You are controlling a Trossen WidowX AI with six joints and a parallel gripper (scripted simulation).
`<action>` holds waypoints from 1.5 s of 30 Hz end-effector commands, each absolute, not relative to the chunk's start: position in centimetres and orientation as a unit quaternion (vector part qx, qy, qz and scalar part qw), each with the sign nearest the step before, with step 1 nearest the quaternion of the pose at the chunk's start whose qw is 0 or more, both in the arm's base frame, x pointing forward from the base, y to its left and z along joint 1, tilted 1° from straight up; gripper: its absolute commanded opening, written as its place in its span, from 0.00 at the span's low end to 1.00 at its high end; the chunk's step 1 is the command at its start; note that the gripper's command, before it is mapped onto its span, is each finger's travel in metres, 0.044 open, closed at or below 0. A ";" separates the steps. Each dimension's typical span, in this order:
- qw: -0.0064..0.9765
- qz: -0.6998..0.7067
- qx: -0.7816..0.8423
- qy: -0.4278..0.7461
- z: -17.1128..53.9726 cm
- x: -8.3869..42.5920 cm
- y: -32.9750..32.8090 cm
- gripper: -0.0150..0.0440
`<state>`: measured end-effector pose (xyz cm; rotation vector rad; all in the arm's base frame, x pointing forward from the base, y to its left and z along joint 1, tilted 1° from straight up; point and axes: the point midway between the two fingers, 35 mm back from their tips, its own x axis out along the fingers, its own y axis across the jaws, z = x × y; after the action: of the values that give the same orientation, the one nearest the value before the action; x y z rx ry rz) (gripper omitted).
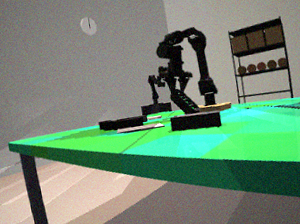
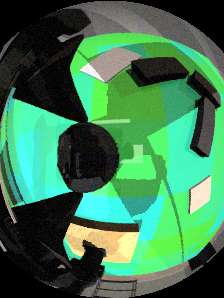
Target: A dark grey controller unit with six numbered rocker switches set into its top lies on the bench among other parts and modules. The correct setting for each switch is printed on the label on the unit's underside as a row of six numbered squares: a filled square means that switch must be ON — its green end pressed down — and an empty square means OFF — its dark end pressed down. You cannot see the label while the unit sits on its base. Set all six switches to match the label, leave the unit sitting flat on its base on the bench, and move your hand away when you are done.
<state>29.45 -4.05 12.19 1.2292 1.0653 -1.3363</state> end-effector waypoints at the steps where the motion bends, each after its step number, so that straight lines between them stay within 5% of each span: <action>1: 0.498 -0.550 0.509 0.438 12.5 29.6 -3.4 0.82; 45: 0.517 -0.572 0.483 0.415 13.5 30.0 0.2 0.82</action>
<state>29.82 -0.32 13.57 1.1608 0.9956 -1.3730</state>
